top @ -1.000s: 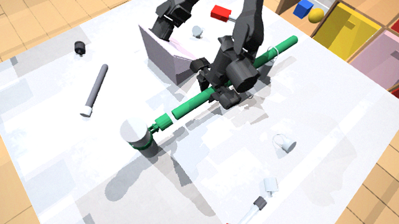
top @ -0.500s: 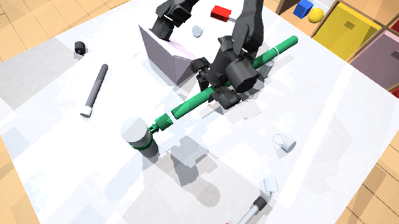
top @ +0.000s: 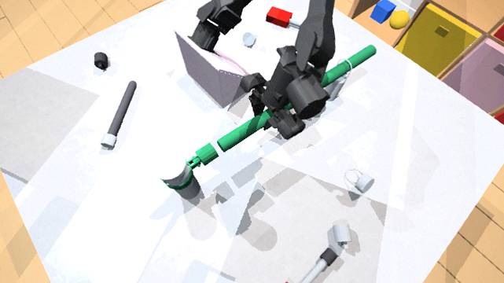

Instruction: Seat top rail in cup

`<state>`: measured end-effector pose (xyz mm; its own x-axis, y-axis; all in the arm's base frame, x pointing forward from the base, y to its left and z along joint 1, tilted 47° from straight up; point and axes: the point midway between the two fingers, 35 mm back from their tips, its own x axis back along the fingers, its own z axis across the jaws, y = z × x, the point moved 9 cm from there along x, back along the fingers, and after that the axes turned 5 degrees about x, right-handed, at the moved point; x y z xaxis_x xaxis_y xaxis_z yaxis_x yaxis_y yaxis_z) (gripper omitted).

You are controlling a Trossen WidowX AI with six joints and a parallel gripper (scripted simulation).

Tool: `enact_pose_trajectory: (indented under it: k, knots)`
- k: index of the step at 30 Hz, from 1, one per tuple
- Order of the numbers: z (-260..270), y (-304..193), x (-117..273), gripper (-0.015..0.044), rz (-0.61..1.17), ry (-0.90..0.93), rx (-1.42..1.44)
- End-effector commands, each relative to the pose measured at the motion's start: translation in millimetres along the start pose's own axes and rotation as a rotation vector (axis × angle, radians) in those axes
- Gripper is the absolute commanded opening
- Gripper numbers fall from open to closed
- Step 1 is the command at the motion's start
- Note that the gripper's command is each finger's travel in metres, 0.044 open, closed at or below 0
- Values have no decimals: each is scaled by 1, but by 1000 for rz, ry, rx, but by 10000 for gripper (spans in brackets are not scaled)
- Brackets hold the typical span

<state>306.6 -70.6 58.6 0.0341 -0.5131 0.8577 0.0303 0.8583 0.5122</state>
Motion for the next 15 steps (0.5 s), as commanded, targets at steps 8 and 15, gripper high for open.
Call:
enact_pose_trajectory:
  k: [8, 15]
  knots:
    - [-4, -10, 8, 0, 9, -18, -10]
    - [-2, -10, 10, 0, 9, -18, -10]
